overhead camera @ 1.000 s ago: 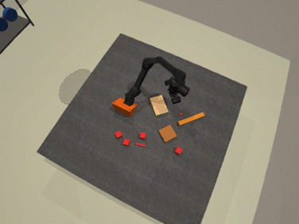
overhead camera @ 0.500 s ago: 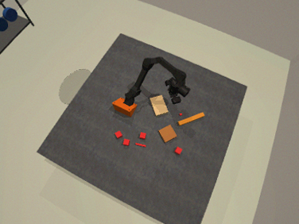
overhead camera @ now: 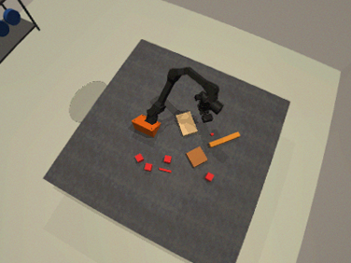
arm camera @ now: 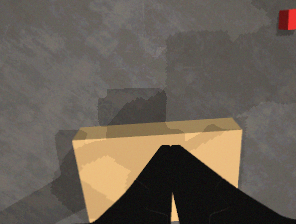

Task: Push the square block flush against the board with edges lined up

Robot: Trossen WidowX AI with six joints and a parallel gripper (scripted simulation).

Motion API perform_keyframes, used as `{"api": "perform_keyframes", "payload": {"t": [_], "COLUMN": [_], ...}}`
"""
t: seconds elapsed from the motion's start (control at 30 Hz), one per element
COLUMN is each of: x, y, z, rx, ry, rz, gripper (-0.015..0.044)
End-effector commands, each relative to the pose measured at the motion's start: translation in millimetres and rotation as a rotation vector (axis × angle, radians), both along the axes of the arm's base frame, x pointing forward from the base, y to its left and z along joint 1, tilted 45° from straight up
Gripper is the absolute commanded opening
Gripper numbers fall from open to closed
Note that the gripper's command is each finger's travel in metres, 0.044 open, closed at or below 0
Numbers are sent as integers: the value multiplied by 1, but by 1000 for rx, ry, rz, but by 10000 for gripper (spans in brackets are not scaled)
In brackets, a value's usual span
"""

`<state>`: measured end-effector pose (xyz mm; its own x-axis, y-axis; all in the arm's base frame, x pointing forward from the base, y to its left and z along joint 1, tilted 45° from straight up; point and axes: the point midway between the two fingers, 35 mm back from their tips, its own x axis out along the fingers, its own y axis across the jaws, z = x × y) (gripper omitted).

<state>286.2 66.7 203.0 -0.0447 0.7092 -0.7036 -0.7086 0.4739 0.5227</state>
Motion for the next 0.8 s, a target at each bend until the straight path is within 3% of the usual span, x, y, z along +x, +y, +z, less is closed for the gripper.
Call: {"api": "perform_keyframes", "payload": {"t": [0.0, 0.77], "x": [20, 135], "y": [-10, -108], "z": [-12, -154], "rx": [-9, -57], "ry": [69, 617], "rz": [-66, -630], "gripper": [0, 0]}}
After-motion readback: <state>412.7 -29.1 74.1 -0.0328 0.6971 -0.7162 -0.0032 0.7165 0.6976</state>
